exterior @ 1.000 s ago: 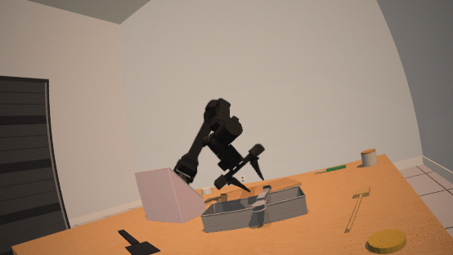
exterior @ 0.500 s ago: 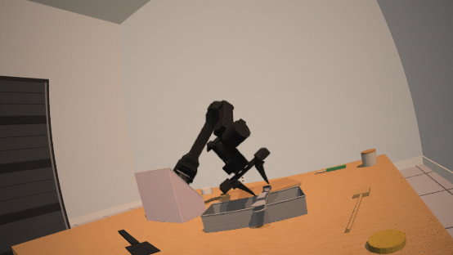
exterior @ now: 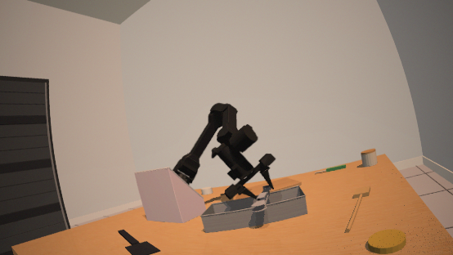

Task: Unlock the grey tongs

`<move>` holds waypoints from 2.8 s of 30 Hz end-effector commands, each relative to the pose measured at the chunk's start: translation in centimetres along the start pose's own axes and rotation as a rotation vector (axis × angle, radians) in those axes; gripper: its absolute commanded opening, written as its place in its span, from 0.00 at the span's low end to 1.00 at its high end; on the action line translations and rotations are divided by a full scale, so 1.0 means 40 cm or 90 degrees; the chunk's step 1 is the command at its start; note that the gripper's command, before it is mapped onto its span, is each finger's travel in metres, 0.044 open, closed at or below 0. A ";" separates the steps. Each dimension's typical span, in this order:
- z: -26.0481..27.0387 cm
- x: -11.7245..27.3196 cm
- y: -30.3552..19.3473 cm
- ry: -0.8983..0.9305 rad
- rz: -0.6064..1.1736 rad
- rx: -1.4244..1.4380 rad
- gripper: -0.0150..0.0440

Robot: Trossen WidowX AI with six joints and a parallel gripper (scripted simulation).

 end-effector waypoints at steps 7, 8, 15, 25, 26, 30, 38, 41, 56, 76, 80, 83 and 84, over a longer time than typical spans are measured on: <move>0.006 -0.042 0.003 0.000 0.001 -0.007 0.69; 0.006 -0.046 0.004 0.000 0.001 -0.007 0.69; 0.005 -0.074 0.009 -0.004 -0.001 -0.007 0.69; -0.002 -0.081 0.013 -0.006 -0.006 -0.001 0.65; -0.002 -0.081 0.013 -0.006 -0.006 -0.001 0.64; -0.002 -0.081 0.013 -0.006 -0.006 -0.001 0.59; -0.002 -0.081 0.013 -0.006 -0.006 -0.001 0.50; -0.002 -0.081 0.013 -0.006 -0.006 -0.001 0.47; -0.002 -0.081 0.013 -0.006 -0.006 -0.001 0.27; -0.096 0.088 0.006 -0.004 -0.001 -0.007 0.00; -0.096 0.088 0.006 -0.004 -0.001 -0.007 0.00; -0.096 0.088 0.006 -0.004 -0.001 -0.007 0.00; -0.096 0.088 0.006 -0.004 -0.001 -0.007 0.00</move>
Point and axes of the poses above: the point midway between the two fingers, 35 mm back from their tips, its own x axis back along the fingers, its own z axis across the jaws, y = z × x, the point moved 6 cm from there along x, back along the fingers, and after that the axes turned 3 degrees about x, right-handed, at the moved point
